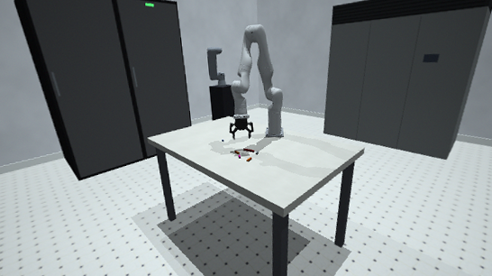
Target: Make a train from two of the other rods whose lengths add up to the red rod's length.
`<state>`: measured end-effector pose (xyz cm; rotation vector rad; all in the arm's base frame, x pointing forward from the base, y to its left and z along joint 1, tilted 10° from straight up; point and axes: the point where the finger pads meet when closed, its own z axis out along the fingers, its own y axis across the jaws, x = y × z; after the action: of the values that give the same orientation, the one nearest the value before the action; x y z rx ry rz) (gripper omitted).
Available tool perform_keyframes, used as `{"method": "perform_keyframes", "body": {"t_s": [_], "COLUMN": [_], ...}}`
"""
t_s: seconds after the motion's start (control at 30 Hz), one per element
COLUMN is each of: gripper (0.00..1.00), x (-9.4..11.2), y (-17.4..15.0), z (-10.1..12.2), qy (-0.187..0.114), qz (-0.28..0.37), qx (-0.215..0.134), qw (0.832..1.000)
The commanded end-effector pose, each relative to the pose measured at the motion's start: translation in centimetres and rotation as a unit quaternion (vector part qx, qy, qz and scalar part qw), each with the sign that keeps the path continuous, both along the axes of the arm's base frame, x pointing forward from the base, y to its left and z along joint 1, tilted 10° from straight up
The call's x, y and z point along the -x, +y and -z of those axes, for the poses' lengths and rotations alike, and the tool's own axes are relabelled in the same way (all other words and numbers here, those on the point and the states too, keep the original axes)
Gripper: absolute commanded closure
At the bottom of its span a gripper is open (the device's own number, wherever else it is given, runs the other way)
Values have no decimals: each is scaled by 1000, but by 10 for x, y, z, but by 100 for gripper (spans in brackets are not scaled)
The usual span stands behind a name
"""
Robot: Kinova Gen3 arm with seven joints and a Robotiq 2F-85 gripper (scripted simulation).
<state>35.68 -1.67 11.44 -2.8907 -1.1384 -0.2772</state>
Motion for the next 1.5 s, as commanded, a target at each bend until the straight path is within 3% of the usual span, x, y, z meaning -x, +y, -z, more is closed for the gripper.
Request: {"method": "perform_keyframes", "body": {"t_s": [0.0,1.47], "gripper": [0,0], "x": [1,9], "y": [4,19], "z": [0,1], "qy": [0,3], "qz": [3,26], "qx": [-1,-7], "qw": [1000,1000]}}
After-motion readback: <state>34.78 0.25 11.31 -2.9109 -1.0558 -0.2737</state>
